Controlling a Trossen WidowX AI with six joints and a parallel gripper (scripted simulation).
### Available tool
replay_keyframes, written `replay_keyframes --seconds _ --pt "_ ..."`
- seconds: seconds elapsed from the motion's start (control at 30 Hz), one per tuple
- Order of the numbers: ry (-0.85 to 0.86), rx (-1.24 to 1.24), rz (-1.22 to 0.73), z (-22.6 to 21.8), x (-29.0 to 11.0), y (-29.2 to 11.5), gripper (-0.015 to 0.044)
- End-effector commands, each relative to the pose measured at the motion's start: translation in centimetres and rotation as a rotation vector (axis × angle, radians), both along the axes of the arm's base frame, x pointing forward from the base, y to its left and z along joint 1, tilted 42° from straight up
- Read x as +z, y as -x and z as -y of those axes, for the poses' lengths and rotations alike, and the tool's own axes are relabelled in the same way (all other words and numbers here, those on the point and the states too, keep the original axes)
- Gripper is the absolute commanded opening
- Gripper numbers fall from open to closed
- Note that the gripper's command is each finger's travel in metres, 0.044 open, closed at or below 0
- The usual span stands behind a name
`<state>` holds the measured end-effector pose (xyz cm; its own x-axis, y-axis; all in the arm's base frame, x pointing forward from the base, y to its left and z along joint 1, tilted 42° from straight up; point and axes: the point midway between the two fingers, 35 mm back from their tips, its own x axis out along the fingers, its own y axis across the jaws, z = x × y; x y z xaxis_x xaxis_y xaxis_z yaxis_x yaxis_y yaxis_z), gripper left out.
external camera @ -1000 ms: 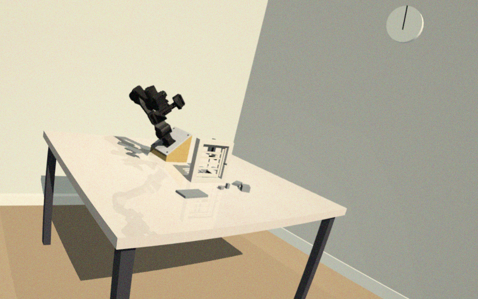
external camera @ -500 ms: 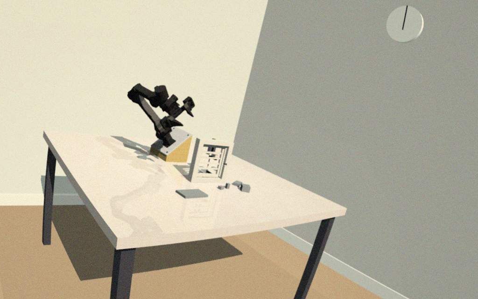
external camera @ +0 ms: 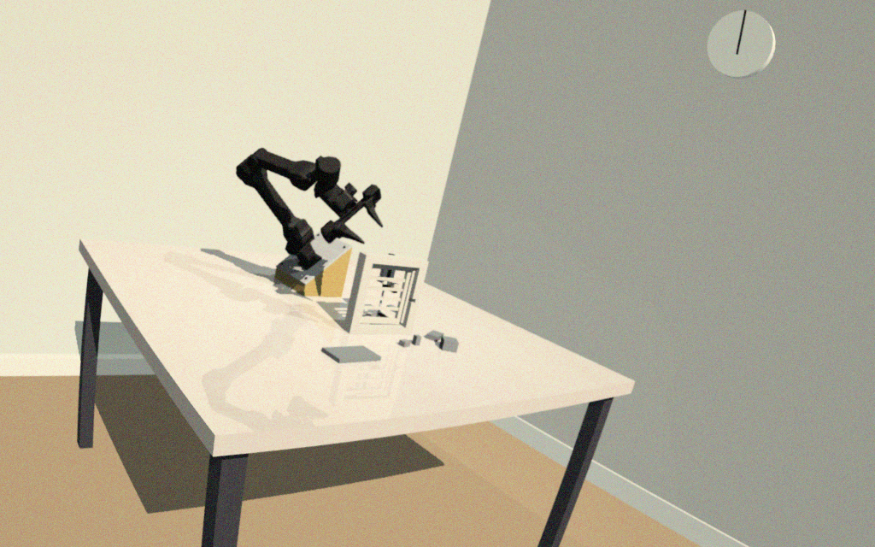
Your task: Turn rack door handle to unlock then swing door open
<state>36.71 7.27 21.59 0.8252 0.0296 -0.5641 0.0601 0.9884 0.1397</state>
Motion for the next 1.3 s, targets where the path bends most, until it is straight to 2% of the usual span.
replay_keyframes --seconds 0.0,0.63,1.27 --pt "0.008 -0.017 -0.078 -0.9 -1.3 -0.2 0.0298" --pt "0.179 -0.084 -0.472 -5.5 -7.6 1.3 0.0298" --pt "0.496 -0.213 -0.707 -8.2 -11.4 4.1 0.0298"
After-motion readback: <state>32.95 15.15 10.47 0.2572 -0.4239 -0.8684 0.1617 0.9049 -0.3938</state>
